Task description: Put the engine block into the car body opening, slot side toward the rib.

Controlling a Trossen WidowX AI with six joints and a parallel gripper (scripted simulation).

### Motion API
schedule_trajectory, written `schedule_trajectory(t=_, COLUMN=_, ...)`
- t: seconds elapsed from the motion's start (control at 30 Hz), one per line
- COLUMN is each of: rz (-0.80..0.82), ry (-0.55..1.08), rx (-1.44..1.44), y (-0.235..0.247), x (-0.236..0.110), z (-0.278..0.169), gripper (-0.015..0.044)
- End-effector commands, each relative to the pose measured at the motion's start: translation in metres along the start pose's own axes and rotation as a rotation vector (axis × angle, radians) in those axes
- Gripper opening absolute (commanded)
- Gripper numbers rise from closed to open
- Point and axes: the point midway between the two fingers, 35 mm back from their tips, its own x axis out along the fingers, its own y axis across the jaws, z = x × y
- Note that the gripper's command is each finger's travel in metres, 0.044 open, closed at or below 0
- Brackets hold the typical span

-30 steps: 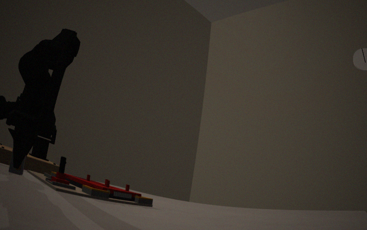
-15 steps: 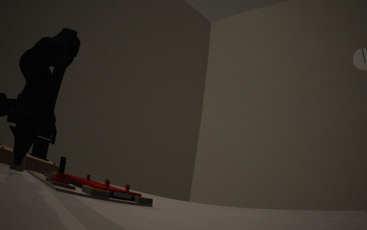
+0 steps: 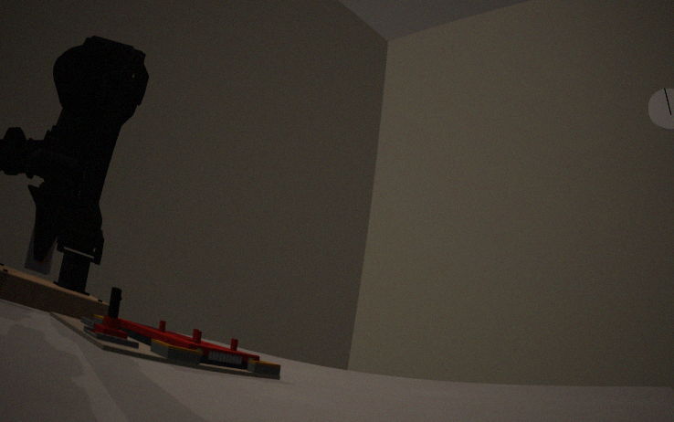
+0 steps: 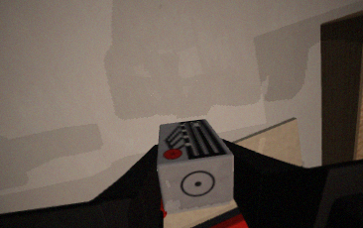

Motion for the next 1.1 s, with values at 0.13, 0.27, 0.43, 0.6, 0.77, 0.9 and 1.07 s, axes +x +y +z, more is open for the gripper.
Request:
schedule_trajectory(t=0.13, rz=0.017, ry=0.000, rx=-0.005, y=0.004, x=-0.028, z=0.000, gripper=0.0000)
schedule_trajectory(t=0.27, rz=0.017, ry=0.000, rx=-0.005, y=0.003, x=-0.041, z=0.000, gripper=0.0000)
schedule_trajectory(t=0.43, rz=0.017, ry=0.000, rx=-0.005, y=0.001, x=-0.057, z=-0.001, gripper=0.0000)
schedule_trajectory(t=0.6, rz=0.016, ry=0.000, rx=-0.005, y=-0.001, x=-0.074, z=-0.002, gripper=0.0000)
schedule_trajectory(t=0.77, rz=0.016, ry=0.000, rx=-0.005, y=-0.003, x=-0.082, z=-0.002, gripper=0.0000)
schedule_trajectory(t=0.9, rz=0.017, ry=-0.002, rx=-0.005, y=0.000, x=-0.063, z=0.012, gripper=0.0000)
schedule_trajectory(t=1.07, rz=0.017, ry=-0.002, rx=-0.005, y=0.001, x=-0.055, z=0.018, gripper=0.0000)
